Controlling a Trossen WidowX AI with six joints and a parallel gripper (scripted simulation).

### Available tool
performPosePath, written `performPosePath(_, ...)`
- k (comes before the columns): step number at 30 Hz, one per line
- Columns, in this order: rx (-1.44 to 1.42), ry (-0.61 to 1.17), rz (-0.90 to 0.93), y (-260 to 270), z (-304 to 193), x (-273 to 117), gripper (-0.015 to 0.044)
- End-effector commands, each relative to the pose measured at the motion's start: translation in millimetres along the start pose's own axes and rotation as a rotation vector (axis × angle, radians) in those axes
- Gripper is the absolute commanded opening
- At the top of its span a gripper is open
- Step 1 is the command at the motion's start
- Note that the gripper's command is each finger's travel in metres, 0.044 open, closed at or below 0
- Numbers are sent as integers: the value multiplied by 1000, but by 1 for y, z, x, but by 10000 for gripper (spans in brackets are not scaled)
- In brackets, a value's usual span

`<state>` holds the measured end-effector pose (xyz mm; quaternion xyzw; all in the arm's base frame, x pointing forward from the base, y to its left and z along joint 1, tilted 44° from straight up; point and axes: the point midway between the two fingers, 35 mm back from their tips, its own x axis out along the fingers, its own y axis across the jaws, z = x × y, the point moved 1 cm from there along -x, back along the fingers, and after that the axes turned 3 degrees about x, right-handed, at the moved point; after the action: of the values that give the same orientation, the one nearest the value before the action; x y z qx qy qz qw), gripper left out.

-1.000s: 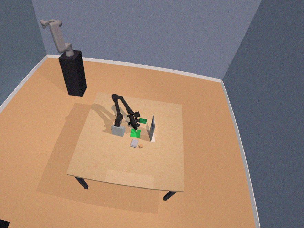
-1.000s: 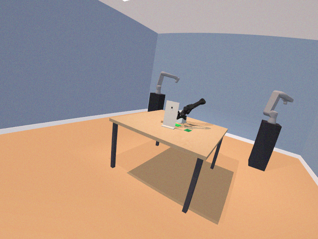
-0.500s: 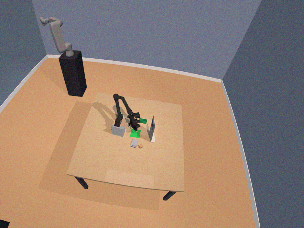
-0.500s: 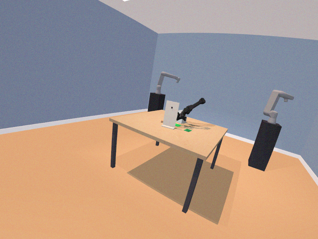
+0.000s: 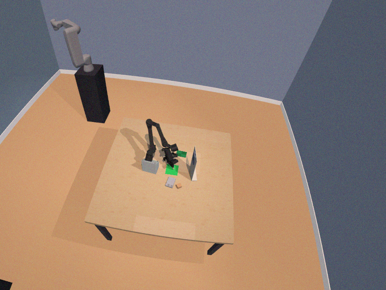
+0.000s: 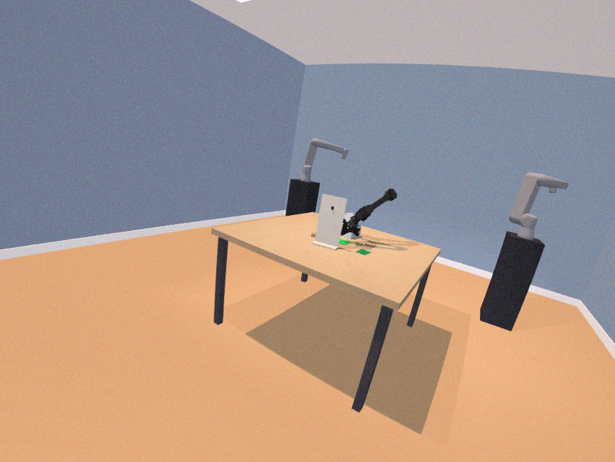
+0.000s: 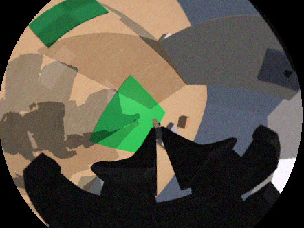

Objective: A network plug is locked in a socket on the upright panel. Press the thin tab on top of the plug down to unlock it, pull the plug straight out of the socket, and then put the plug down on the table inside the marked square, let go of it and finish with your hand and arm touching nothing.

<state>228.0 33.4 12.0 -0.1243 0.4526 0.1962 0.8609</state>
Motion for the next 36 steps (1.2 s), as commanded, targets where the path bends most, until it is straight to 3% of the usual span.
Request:
performPosePath(1,4,6,1,4,-2,5,0)
performPosePath(36,2,-4,5,19,-2,21,0)
